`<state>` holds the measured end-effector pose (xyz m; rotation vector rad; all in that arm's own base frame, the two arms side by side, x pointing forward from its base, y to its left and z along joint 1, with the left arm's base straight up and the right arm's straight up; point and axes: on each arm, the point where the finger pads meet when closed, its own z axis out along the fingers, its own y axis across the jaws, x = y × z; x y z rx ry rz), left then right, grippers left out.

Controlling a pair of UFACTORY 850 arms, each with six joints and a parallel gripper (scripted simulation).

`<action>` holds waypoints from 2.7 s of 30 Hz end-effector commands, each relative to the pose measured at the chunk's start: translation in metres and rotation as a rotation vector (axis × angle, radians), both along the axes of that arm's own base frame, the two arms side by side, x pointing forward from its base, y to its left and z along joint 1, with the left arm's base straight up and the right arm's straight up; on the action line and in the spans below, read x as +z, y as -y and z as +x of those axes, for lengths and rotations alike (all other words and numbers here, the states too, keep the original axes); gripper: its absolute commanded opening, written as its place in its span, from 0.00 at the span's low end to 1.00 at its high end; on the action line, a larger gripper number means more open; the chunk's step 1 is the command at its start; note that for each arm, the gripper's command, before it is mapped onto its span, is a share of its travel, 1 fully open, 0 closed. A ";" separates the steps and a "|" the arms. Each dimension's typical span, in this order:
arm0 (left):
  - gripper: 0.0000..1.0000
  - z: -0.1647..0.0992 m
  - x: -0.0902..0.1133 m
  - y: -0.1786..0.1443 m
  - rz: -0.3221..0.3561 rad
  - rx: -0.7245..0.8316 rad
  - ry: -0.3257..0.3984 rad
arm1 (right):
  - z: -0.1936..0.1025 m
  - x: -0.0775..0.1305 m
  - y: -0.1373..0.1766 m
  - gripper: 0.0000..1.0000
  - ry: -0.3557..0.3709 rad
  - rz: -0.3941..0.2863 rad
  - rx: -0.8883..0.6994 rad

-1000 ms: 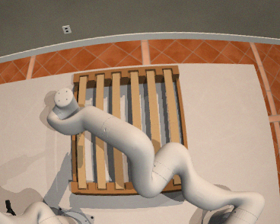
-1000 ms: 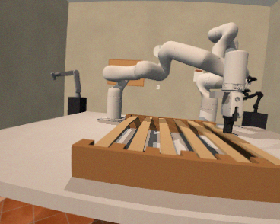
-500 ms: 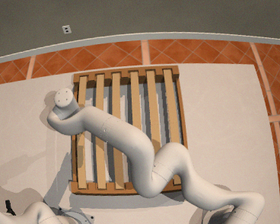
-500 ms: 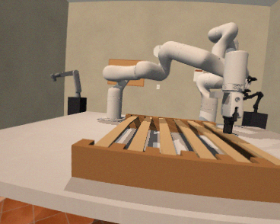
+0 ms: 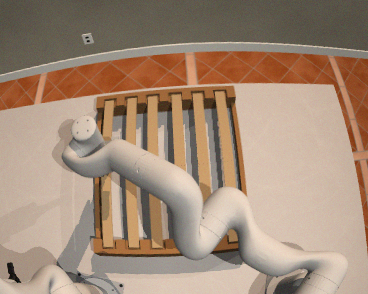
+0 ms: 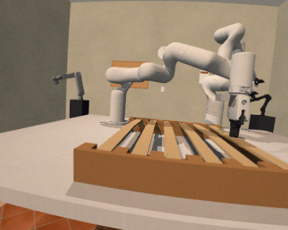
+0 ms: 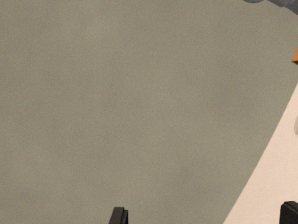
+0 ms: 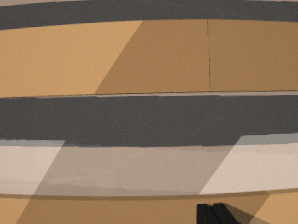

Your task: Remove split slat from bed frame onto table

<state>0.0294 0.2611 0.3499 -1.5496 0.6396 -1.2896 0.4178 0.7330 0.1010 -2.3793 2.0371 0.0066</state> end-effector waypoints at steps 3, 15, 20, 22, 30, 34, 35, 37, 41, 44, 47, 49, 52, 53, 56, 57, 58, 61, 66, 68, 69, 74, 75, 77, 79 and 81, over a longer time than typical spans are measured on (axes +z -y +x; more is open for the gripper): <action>1.00 0.000 0.000 0.000 0.001 0.000 0.000 | 0.000 -0.001 -0.001 0.00 -0.005 -0.009 0.000; 1.00 0.000 0.000 0.000 0.001 0.000 0.000 | 0.000 -0.001 -0.001 0.00 -0.005 -0.009 0.000; 1.00 0.000 0.000 0.000 0.001 0.000 0.000 | 0.000 0.001 0.000 0.00 -0.006 -0.009 0.000; 1.00 0.000 0.000 0.000 0.001 0.000 0.000 | 0.000 0.001 0.000 0.00 -0.006 -0.009 0.000; 1.00 0.000 0.000 0.000 0.001 0.000 0.000 | 0.000 0.001 0.000 0.00 -0.006 -0.009 0.000; 1.00 0.000 0.000 0.000 0.001 0.000 0.000 | 0.000 0.001 -0.001 0.00 -0.006 -0.009 0.000; 1.00 0.000 0.000 0.000 0.001 0.000 0.000 | 0.000 0.001 -0.001 0.00 -0.006 -0.009 0.000; 1.00 0.000 0.000 0.000 0.001 0.000 0.000 | 0.000 0.001 -0.001 0.00 -0.006 -0.009 0.000; 1.00 0.000 0.000 0.000 0.001 0.000 0.000 | 0.000 0.001 -0.001 0.00 -0.006 -0.009 0.000; 1.00 0.000 0.000 0.000 0.001 0.000 0.000 | 0.000 0.001 -0.001 0.00 -0.006 -0.009 0.000; 1.00 0.000 0.000 0.000 0.001 0.000 0.000 | 0.000 0.001 -0.001 0.00 -0.006 -0.009 0.000; 1.00 0.000 0.000 0.000 0.001 0.000 0.000 | 0.000 0.001 -0.001 0.00 -0.006 -0.009 0.000; 1.00 0.000 0.000 0.000 0.001 0.000 0.000 | 0.001 0.010 -0.001 0.00 -0.005 -0.010 0.000; 1.00 0.000 0.000 0.000 0.001 0.000 0.000 | 0.001 0.010 -0.001 0.00 -0.005 -0.010 0.000; 1.00 0.000 0.000 0.000 0.001 0.000 0.000 | 0.001 0.010 -0.001 0.00 -0.005 -0.010 0.000; 1.00 0.000 0.000 0.000 0.001 0.000 0.000 | 0.001 0.010 -0.001 0.00 -0.005 -0.010 0.000; 1.00 0.000 0.000 0.000 0.001 0.000 0.000 | 0.001 0.010 -0.001 0.00 -0.005 -0.010 0.000; 1.00 0.000 0.000 0.000 0.001 0.000 0.000 | 0.001 0.010 -0.001 0.00 -0.005 -0.010 0.000; 1.00 0.000 0.000 0.000 0.001 0.000 0.000 | 0.001 0.010 -0.001 0.00 -0.005 -0.010 0.000; 1.00 0.000 0.000 0.000 0.001 0.000 0.000 | 0.000 0.017 -0.001 0.00 -0.006 -0.009 0.000; 1.00 0.000 0.000 0.000 0.001 0.000 0.000 | 0.000 0.017 -0.001 0.00 -0.006 -0.009 0.000; 1.00 0.000 0.000 0.000 0.001 0.000 0.000 | 0.000 0.017 -0.001 0.00 -0.006 -0.009 0.000; 1.00 0.000 0.000 0.000 0.001 0.000 0.000 | 0.000 0.017 -0.001 0.00 -0.006 -0.009 0.000; 1.00 0.000 0.000 0.000 0.001 0.000 0.000 | 0.000 0.017 -0.001 0.00 -0.006 -0.009 0.000; 1.00 0.000 0.000 0.000 0.001 0.000 0.000 | 0.000 0.017 -0.001 0.00 -0.006 -0.009 0.000; 1.00 0.000 0.000 0.000 0.001 0.000 0.000 | 0.000 0.017 -0.001 0.00 -0.006 -0.009 0.000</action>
